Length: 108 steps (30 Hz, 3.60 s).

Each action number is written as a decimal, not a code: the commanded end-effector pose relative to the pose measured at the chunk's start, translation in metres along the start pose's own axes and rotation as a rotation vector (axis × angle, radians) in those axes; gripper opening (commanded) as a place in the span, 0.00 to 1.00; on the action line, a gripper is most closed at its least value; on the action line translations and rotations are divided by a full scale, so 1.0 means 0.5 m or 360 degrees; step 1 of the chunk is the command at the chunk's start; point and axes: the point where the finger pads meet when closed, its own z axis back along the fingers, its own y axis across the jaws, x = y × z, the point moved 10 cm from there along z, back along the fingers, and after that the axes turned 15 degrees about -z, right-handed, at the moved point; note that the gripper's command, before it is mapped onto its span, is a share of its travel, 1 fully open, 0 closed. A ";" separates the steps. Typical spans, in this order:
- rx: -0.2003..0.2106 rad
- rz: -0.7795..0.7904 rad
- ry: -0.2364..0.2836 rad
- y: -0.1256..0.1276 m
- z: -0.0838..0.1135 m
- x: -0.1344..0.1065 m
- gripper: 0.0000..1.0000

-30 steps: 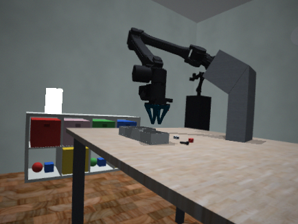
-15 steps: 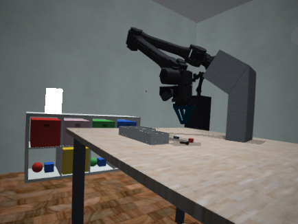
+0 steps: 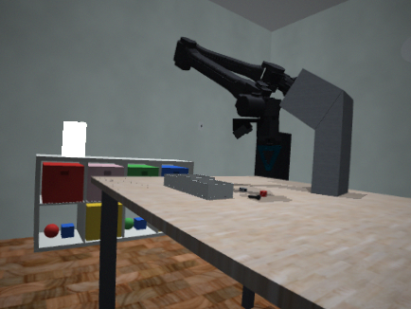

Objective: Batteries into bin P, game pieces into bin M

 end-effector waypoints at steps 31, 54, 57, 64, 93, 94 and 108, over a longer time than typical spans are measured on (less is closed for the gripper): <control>0.0042 0.1442 -0.0062 0.032 0.020 0.024 0.30; 0.0095 0.1645 -0.0116 -0.007 0.010 0.021 0.30; 0.0098 0.1645 -0.0120 0.006 0.010 0.027 0.30; 0.0093 0.1682 -0.0094 0.004 0.007 0.006 0.30; 0.0084 0.1663 -0.0091 0.012 -0.085 0.015 0.30; 0.0083 0.1663 -0.0091 0.013 -0.093 0.016 0.30; 0.0083 0.1664 -0.0091 0.017 -0.147 0.020 0.30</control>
